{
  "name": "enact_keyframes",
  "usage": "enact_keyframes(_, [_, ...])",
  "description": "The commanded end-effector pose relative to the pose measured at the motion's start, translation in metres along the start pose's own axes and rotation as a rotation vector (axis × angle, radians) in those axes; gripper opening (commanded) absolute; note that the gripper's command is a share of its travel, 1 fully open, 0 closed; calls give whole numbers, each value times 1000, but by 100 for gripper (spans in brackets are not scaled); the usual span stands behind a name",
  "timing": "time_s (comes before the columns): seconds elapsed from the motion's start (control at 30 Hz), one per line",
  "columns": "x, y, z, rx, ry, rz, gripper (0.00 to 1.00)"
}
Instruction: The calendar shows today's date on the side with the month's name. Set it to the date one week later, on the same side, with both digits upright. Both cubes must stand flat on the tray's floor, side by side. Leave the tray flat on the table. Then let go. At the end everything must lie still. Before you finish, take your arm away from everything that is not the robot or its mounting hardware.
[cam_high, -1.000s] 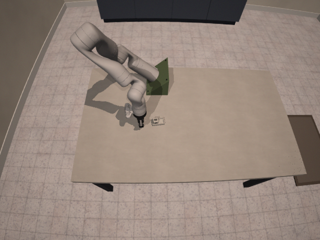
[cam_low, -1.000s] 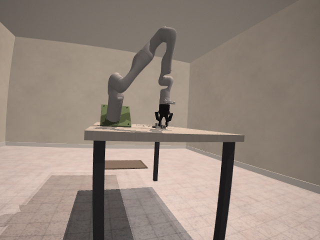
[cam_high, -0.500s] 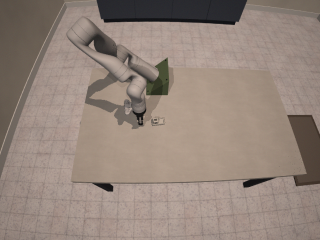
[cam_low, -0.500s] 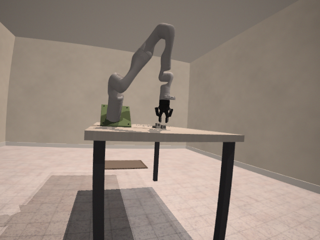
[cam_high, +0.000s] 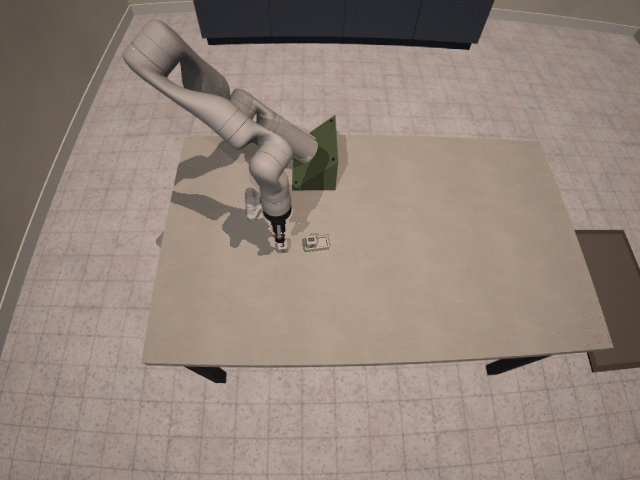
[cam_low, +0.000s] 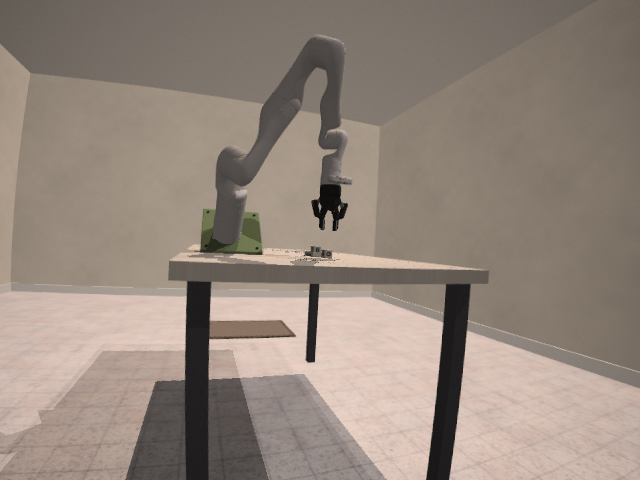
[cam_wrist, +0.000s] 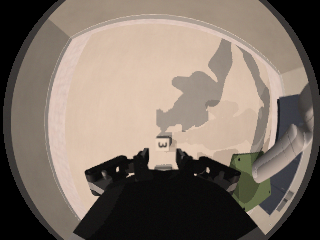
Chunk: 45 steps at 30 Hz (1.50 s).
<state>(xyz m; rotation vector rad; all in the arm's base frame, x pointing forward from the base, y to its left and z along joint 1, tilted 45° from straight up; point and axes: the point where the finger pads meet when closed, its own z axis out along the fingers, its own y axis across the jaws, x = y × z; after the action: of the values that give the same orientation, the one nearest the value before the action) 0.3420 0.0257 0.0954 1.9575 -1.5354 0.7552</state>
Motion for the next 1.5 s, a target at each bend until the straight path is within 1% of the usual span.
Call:
enact_keyframes(0.0, [-2, 0, -7, 4, -6, -7, 46])
enact_keyframes(0.03, [-2, 0, -7, 4, -6, -7, 100])
enact_keyframes(1.47, [-2, 0, -7, 4, -6, -7, 100])
